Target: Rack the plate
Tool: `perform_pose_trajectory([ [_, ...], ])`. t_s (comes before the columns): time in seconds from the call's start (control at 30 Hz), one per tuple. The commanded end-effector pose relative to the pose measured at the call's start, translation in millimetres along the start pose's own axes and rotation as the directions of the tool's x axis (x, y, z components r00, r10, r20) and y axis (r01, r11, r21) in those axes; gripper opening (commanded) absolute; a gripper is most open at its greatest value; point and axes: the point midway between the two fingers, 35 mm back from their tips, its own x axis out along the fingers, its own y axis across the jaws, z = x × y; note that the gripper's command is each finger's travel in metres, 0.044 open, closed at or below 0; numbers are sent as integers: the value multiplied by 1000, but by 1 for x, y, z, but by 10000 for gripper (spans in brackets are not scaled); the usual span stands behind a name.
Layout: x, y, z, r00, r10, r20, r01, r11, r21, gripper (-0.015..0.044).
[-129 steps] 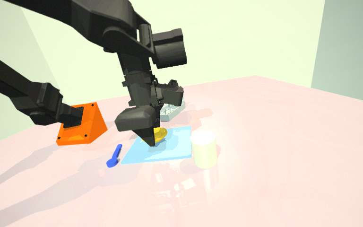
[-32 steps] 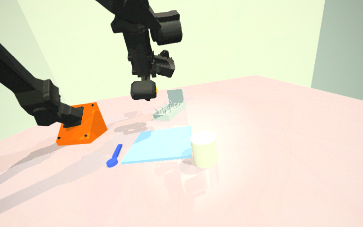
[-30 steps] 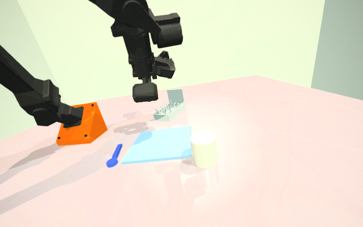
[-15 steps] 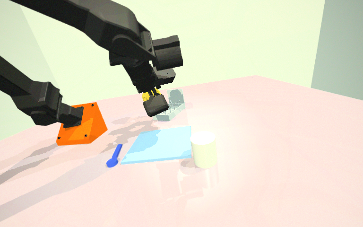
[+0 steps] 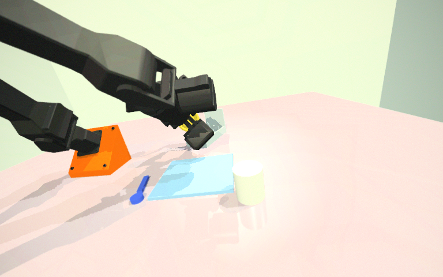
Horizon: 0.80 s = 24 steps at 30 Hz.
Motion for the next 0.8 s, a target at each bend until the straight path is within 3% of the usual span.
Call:
perform_pose_trajectory([
  [0.0,0,-2,-2,998,16,60,-11,997,-76,0],
  [0.37,-4,-11,-8,968,31,250,51,947,-316,0],
  [0.77,-13,-18,-15,895,18,445,245,814,-526,0],
])
